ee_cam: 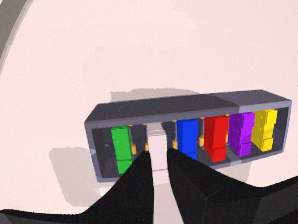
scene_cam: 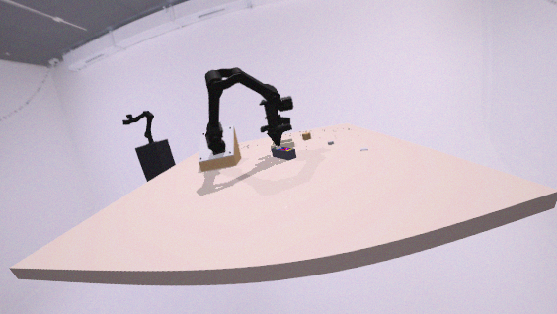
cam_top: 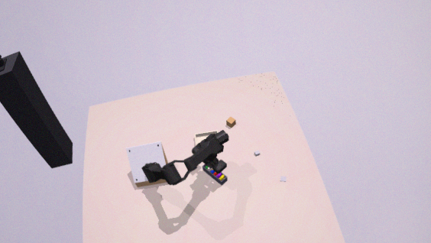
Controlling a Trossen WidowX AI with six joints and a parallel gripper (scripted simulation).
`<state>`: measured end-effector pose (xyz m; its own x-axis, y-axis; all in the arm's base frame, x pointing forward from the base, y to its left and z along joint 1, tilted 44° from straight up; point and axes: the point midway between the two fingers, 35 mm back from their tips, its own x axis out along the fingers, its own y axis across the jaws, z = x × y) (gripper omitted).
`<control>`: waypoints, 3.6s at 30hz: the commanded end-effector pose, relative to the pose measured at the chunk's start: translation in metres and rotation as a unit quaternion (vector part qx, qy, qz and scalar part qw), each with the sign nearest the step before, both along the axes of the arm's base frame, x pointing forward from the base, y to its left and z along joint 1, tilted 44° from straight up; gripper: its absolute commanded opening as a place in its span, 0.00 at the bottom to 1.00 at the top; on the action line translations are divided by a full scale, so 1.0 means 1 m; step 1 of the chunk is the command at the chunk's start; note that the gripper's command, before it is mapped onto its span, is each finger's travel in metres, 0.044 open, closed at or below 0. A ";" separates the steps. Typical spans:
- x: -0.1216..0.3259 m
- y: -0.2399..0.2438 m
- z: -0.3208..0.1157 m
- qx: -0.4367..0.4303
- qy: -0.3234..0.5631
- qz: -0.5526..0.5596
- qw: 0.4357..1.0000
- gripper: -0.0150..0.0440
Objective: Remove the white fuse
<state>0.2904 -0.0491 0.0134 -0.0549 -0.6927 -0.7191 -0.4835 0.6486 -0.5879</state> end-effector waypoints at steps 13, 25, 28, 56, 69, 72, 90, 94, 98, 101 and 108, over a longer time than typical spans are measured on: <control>0.001 0.006 0.007 0.003 -0.002 -0.001 1.000 0.25; 0.001 0.011 0.011 0.002 -0.002 -0.001 1.000 0.25; 0.001 0.012 0.012 0.002 -0.002 -0.001 1.000 0.25; 0.002 0.029 0.031 0.002 -0.002 -0.001 1.000 0.25; 0.015 0.052 0.018 0.005 -0.002 0.000 1.000 0.25; 0.021 0.064 0.009 0.007 -0.003 0.001 1.000 0.25; 0.040 0.133 -0.056 0.010 -0.004 0.001 1.000 0.25; 0.041 0.148 -0.072 0.009 -0.004 0.000 1.000 0.25; 0.039 0.163 -0.089 0.008 -0.004 0.000 1.000 0.25; 0.038 0.169 -0.096 0.008 -0.004 -0.001 1.000 0.25; 0.039 0.166 -0.099 0.008 -0.004 -0.001 1.000 0.25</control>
<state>0.3287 0.1171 -0.0803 -0.0461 -0.6842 -0.7279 -0.4814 0.6537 -0.5839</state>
